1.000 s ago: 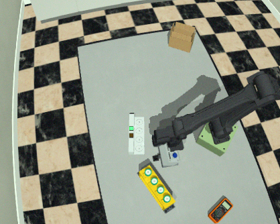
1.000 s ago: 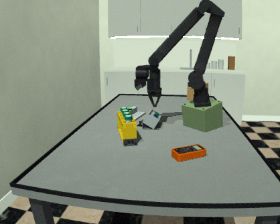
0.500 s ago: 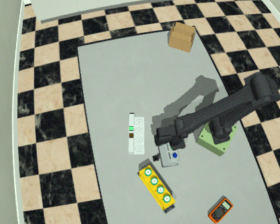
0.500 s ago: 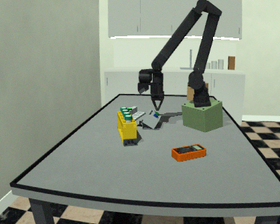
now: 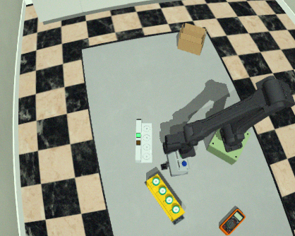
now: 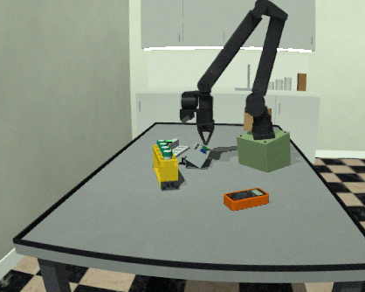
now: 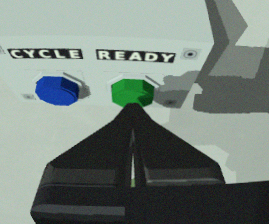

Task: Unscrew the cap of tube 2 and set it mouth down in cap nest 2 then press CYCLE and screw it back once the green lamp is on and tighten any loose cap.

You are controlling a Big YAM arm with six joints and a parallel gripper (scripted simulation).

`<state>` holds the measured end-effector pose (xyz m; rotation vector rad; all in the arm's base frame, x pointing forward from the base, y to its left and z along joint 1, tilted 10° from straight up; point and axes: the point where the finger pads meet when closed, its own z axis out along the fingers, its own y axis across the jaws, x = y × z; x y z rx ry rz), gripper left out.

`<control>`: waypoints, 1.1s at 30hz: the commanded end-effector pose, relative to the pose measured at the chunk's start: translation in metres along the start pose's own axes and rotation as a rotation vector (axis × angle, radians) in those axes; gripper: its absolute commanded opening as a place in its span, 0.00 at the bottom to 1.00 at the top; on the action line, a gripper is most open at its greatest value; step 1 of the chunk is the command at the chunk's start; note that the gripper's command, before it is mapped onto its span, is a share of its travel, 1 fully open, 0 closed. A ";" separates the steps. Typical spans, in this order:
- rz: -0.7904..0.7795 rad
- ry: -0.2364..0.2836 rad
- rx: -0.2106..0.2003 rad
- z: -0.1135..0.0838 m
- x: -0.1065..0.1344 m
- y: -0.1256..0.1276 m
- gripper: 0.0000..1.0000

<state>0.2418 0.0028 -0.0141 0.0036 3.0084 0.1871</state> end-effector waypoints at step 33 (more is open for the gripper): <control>-0.002 -0.024 0.001 -0.008 -0.015 0.000 0.00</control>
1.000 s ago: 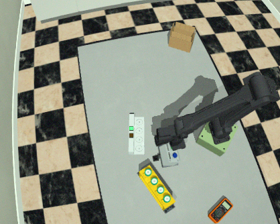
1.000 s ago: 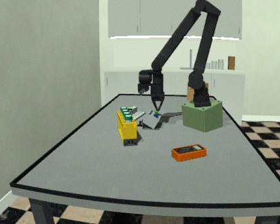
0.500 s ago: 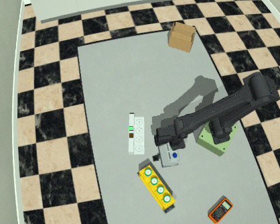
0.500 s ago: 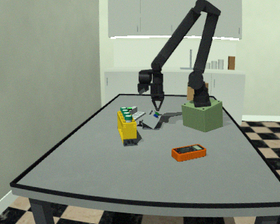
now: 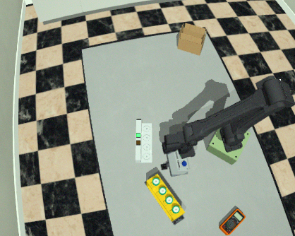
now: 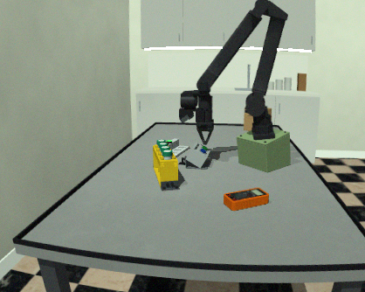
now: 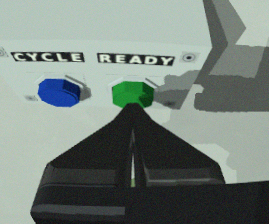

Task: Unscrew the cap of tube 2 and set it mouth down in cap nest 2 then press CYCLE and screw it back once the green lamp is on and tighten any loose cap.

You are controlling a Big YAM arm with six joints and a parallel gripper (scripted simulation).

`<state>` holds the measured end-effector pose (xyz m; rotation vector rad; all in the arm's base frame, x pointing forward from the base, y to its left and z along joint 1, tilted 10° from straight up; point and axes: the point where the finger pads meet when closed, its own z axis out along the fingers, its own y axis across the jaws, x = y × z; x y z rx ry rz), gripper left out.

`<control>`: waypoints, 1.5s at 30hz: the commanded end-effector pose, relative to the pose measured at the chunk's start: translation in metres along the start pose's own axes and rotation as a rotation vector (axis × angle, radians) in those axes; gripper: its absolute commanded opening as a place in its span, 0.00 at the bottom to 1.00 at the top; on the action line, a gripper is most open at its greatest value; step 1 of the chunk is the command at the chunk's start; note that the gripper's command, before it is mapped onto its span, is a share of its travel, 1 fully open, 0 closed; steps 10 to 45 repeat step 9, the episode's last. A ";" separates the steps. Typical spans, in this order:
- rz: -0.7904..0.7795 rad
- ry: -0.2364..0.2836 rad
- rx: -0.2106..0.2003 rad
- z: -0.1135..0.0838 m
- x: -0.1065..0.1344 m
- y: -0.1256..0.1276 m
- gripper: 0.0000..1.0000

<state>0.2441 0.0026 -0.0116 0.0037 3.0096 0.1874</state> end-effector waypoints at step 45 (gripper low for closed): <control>0.000 -0.002 -0.001 0.008 -0.001 0.002 0.00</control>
